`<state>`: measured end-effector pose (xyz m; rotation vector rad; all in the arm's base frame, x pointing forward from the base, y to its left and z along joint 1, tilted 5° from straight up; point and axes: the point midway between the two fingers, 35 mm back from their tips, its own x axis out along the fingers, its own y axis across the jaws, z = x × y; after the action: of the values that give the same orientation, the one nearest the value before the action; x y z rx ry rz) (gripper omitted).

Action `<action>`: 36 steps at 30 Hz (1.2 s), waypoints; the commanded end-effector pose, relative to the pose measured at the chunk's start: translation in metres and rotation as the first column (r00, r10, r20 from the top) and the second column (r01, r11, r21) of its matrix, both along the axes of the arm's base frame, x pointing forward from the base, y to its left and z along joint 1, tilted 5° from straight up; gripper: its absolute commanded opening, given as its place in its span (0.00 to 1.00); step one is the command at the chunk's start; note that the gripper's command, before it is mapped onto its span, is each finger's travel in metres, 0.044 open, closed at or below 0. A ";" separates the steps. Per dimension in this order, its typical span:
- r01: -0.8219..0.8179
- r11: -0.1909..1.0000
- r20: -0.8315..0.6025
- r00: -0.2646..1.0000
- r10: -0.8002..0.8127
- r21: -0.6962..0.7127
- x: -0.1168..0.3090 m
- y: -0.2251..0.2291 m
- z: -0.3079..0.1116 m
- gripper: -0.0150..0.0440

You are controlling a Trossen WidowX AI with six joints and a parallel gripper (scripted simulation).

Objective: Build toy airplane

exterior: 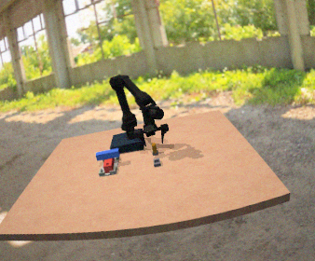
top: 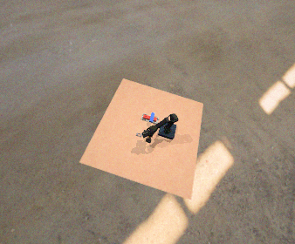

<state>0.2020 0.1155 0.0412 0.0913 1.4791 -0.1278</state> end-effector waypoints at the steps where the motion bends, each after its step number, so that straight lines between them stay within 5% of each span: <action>1: -0.004 1.000 -0.006 1.000 0.004 -0.009 0.000 -0.002 -0.009 1.00; 17: -0.004 1.000 -0.006 1.000 0.004 -0.009 0.000 -0.003 -0.032 1.00; 32: -0.004 1.000 -0.006 1.000 0.004 -0.009 0.000 -0.003 -0.032 0.33; 36: -0.004 1.000 -0.006 1.000 0.004 -0.009 0.000 -0.003 -0.032 0.29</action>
<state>0.2020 0.1124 0.0091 0.0857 1.4851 -0.1333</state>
